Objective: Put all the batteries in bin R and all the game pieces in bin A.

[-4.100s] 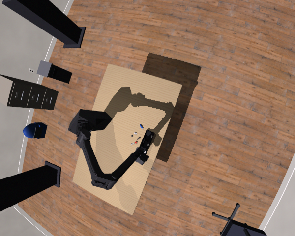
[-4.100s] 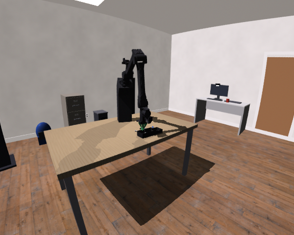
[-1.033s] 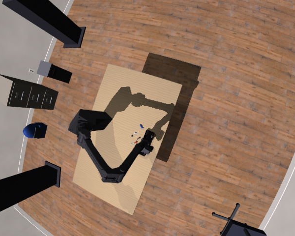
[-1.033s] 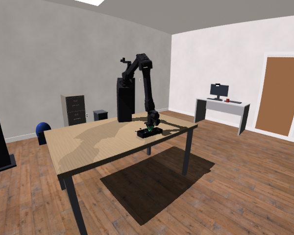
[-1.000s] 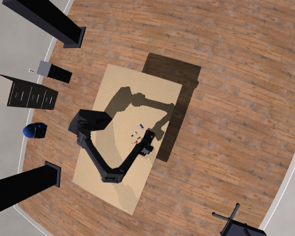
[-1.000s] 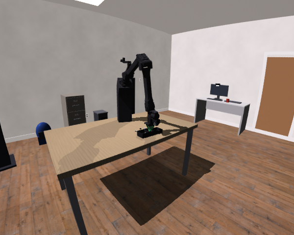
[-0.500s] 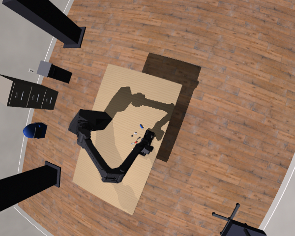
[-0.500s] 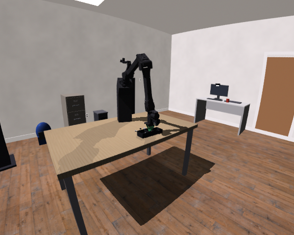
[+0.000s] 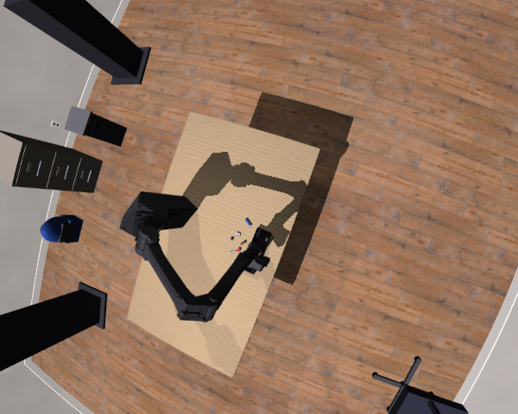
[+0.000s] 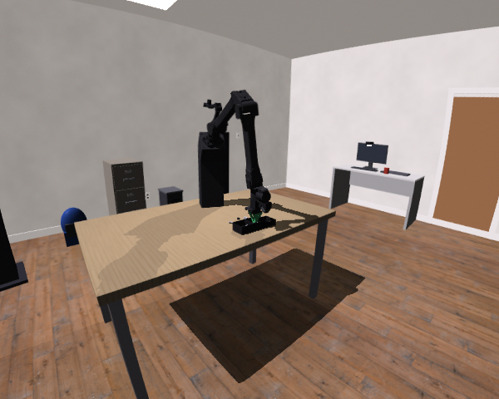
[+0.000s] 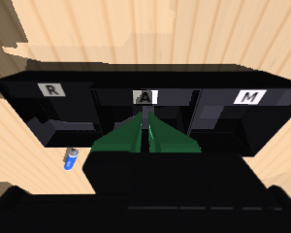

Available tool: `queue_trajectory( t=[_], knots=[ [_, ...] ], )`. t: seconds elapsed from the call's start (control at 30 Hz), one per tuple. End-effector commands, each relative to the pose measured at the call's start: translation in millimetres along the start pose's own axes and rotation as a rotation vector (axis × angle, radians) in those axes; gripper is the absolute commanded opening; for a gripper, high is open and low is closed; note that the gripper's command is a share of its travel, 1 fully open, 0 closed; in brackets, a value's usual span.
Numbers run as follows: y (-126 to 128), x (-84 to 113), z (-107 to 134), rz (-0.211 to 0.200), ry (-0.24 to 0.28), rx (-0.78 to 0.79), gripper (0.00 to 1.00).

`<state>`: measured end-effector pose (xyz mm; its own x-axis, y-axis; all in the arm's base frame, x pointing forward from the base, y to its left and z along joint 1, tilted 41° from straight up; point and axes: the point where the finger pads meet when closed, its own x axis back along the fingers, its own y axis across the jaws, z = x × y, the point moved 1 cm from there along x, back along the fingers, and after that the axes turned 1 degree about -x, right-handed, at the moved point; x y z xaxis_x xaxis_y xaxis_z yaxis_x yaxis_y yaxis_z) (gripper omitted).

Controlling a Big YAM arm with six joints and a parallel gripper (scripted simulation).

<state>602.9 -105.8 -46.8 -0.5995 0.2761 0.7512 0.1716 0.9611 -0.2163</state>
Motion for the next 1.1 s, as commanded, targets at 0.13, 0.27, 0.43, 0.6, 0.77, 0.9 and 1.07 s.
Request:
queue_trajectory(
  t=[0.13, 0.27, 0.43, 0.6, 0.77, 0.9, 1.07],
  knots=[
    [3.0, 20.6, -9.8, -0.006, -0.018, -0.002, 0.08],
    [5.9, 26.5, -10.1, -0.008, -0.019, 0.0, 0.08],
    [5.7, 33.1, -10.1, -0.007, -0.019, 0.0, 0.08],
    [5.7, 37.1, -10.1, -0.007, -0.019, 0.0, 0.08],
    [5.4, 54.3, -10.1, -0.007, -0.02, -0.003, 0.08],
    [5.4, 68.8, -10.0, -0.007, -0.021, -0.003, 0.08],
    [10.4, 56.1, 5.8, -0.01, 0.01, 0.008, 0.08]
  ],
)
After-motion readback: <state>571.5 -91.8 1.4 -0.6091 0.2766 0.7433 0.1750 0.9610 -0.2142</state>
